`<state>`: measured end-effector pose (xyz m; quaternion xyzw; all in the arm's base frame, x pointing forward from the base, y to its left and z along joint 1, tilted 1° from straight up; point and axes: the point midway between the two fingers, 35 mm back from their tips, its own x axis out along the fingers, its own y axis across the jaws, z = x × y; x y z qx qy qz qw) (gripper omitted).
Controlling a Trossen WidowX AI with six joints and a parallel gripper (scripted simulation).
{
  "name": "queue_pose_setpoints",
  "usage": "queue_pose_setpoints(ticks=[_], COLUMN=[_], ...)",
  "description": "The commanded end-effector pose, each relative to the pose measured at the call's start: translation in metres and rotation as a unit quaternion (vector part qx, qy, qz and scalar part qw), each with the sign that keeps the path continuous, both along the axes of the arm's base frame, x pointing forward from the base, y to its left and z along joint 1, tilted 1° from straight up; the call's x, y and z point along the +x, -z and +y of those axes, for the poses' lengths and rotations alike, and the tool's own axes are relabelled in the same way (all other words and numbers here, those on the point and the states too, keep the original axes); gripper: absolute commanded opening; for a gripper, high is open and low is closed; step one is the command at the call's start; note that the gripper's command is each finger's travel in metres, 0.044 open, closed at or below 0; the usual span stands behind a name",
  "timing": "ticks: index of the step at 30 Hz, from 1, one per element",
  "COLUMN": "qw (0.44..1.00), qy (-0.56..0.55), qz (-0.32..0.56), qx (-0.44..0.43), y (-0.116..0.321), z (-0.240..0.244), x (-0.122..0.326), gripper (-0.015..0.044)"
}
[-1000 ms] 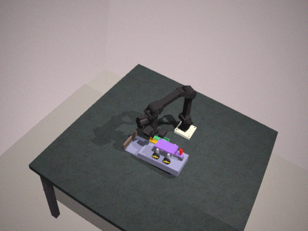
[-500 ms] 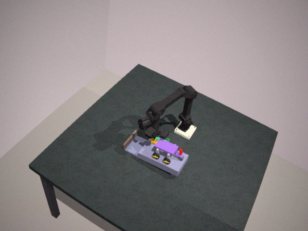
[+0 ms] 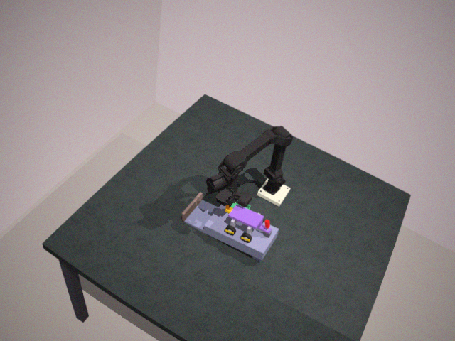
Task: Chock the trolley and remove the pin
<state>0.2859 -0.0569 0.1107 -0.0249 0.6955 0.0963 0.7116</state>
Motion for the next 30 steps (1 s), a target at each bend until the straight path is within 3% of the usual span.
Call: queue_pose_setpoints(ticks=[1, 6, 13, 30], qw=[1.000, 1.000, 1.000, 1.000], qy=[0.000, 0.000, 0.000, 0.001], qz=[0.000, 0.000, 0.000, 0.000], qx=[0.000, 0.000, 0.000, 0.003], y=[0.000, 0.000, 0.000, -0.046], z=[0.000, 0.000, 0.000, -0.006], x=[0.000, 0.000, 0.000, -0.002], gripper=[0.0000, 0.0000, 0.0184, 0.0190])
